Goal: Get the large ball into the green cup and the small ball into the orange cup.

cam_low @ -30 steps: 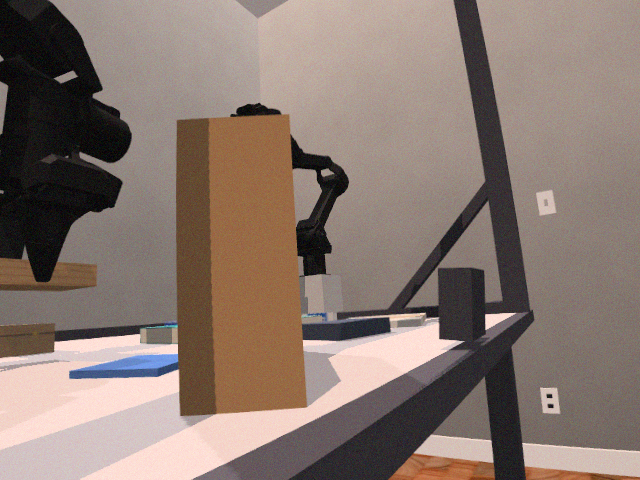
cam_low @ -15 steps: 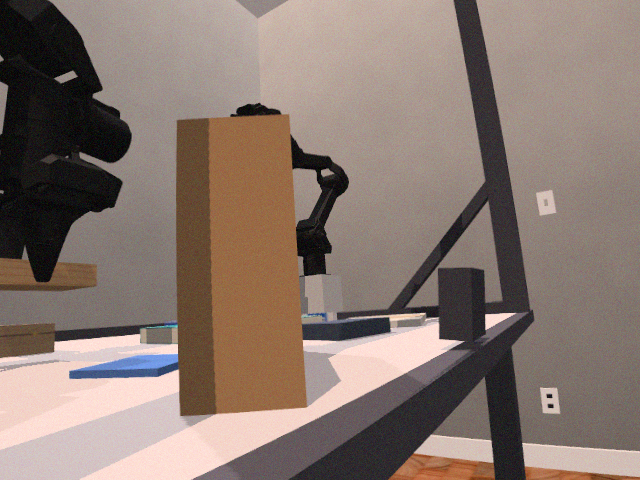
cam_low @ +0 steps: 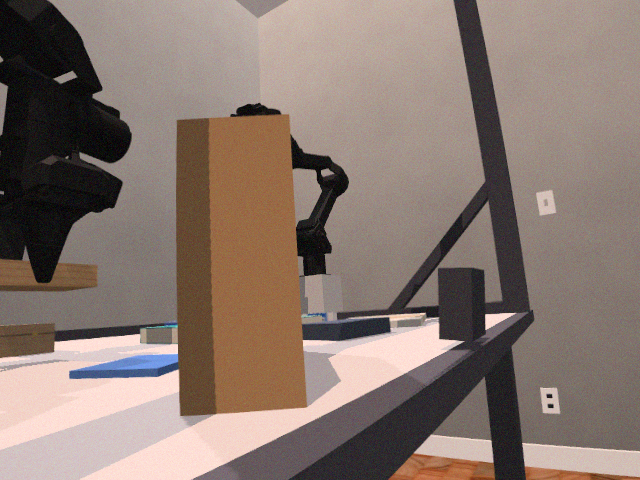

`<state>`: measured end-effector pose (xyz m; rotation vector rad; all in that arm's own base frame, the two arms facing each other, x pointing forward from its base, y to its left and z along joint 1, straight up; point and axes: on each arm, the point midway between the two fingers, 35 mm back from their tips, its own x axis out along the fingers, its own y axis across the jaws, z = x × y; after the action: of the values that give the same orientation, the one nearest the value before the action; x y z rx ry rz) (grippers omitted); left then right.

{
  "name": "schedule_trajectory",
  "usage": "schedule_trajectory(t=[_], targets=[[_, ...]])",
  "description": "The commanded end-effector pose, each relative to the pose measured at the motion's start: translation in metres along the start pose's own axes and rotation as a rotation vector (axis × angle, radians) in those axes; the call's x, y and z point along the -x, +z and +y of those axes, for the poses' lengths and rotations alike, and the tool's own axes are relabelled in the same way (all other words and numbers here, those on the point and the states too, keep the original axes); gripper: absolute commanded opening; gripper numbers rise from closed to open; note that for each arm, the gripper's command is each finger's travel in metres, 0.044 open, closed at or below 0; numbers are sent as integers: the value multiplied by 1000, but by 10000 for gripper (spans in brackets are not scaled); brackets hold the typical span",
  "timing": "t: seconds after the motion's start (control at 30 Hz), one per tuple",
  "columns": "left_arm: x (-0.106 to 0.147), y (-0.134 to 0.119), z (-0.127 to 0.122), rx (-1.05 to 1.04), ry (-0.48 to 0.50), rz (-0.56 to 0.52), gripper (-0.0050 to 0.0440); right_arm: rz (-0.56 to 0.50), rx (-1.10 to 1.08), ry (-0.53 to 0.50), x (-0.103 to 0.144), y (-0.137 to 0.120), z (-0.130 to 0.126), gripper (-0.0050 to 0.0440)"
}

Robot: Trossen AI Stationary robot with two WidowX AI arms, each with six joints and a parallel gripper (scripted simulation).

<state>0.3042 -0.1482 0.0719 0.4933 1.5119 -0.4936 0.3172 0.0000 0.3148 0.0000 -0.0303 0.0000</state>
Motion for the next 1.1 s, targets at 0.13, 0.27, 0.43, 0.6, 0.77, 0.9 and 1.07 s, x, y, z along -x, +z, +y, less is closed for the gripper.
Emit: schedule_trajectory(t=[0.13,0.27,0.43,0.6,0.77,0.9,1.07], targets=[[-6,1,0,3,3,-4,-50,-20,0,0,1,8,0,400],[-13,-1,0,3,3,-1,-50,-20,0,0,1,8,0,400],[-20,-1,0,3,2,1,-50,-20,0,0,1,8,0,400],[-26,0,0,3,3,-2,-50,-20,0,0,1,8,0,400],[-26,1,0,3,3,-5,-50,-20,0,0,1,8,0,400],[-36,-1,-1,3,2,1,-50,-20,0,0,1,8,0,400],[-42,0,0,3,3,-2,-50,-20,0,0,1,8,0,400]])
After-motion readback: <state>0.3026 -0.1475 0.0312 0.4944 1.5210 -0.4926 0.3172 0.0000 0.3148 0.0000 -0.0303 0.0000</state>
